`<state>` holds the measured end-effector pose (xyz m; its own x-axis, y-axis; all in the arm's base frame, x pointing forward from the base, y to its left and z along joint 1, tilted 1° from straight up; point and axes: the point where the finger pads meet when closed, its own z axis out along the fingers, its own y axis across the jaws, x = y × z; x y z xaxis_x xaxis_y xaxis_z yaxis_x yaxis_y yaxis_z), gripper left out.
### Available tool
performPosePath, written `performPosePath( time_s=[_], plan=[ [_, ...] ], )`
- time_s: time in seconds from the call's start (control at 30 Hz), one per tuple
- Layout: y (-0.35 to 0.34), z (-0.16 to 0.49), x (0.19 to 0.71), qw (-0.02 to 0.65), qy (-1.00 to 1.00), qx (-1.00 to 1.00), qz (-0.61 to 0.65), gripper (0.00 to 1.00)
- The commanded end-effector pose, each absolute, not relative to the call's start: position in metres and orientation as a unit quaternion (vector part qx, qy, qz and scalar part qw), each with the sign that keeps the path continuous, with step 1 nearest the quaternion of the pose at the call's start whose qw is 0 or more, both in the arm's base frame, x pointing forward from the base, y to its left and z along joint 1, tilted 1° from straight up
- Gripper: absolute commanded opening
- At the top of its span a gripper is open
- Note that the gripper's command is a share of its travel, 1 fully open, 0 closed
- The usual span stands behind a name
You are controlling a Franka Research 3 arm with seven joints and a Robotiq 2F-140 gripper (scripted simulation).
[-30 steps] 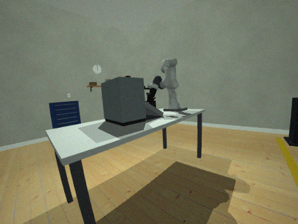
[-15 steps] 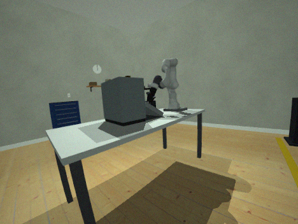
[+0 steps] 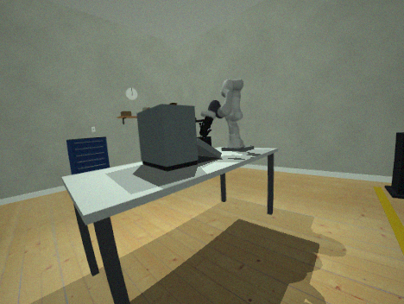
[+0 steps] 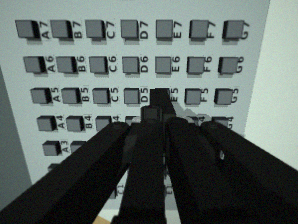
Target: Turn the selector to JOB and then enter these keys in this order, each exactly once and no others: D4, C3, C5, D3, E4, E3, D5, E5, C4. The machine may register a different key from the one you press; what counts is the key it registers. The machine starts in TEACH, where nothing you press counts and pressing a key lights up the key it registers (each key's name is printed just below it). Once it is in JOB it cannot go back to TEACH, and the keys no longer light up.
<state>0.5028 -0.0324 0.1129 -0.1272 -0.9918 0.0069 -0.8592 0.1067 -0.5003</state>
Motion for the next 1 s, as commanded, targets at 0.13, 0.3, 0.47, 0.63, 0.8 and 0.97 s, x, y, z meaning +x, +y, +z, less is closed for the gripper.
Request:
performPosePath(
  time_s=[0.13, 0.3, 0.47, 0.63, 0.8, 0.97],
  plan=[
    [-0.031, 0.115, 0.495, 0.168, 0.725, -0.641, -0.189, 0.1],
    [-0.027, 0.115, 0.496, 0.168, 0.725, -0.641, -0.189, 0.1],
    [-0.016, 0.115, 0.497, 0.168, 0.725, -0.641, -0.189, 0.1],
    [0.001, 0.115, 0.499, 0.168, 0.725, -0.641, -0.189, 0.1],
    [0.003, 0.115, 0.5, 0.168, 0.725, -0.641, -0.189, 0.1],
    [0.003, 0.112, 0.501, 0.168, 0.725, -0.641, -0.189, 0.1]
  ],
)
